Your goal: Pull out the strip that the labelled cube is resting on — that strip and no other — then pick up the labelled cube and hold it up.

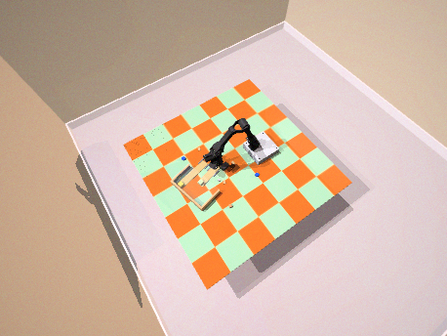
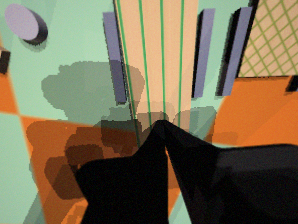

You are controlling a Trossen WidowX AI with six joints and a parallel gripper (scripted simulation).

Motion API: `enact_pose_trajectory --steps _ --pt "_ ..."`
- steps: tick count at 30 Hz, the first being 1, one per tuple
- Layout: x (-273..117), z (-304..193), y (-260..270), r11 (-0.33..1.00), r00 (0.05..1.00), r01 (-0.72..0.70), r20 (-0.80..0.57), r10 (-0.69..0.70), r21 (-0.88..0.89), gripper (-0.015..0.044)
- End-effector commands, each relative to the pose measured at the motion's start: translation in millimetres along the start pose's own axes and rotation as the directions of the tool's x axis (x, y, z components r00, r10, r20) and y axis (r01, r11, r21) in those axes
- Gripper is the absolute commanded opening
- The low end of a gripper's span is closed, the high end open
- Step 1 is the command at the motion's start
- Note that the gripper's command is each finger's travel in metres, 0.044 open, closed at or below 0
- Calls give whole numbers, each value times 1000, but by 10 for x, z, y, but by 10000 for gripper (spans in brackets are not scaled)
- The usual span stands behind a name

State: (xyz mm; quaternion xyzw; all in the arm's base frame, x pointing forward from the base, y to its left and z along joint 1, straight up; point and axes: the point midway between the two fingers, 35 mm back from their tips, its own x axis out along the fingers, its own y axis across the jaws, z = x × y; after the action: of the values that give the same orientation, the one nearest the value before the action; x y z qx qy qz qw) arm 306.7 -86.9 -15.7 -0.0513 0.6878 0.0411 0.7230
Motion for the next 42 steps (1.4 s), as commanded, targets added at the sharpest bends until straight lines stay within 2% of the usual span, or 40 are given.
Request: enact_pose_trajectory --steps 1,42 --pt "54 -142 17 1000 1000 -8 -26 7 -1 0" --pt "45 -752 34 1000 1000 -8 -31 7 -1 0"
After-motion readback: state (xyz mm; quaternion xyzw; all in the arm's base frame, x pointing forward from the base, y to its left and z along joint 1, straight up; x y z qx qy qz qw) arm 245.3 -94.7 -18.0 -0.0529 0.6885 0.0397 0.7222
